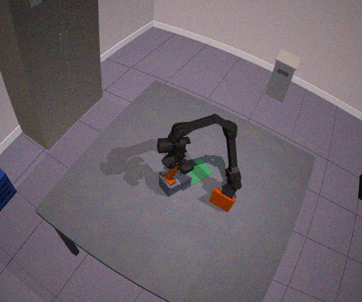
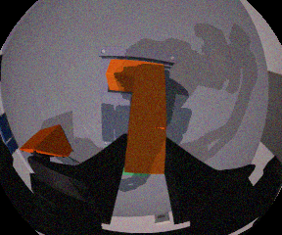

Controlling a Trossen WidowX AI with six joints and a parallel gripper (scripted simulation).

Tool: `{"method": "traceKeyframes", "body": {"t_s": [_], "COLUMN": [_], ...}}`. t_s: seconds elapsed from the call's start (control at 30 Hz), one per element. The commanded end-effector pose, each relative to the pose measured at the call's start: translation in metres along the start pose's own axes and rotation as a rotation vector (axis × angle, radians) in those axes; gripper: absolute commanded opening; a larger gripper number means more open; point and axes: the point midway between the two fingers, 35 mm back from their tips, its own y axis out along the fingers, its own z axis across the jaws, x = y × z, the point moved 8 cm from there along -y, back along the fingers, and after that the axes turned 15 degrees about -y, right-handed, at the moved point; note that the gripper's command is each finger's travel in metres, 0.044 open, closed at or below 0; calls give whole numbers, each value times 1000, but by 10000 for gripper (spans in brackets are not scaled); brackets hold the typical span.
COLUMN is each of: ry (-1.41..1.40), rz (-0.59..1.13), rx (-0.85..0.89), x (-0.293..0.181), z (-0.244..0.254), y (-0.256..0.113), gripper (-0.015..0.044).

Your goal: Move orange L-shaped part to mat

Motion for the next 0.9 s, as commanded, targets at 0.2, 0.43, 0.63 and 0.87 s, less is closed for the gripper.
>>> {"method": "traceKeyframes", "body": {"t_s": [0.2,0.43,0.63,0.87], "ry": [1,1,1,0], "rz": [-3,-3,-2,-1], "rx": [2,2,2,3], "x": [1,1,-3,-28], "z": [0,0,2,11], "y": [-16,-19,-22,-20], "gripper": [0,0,0,0]}}
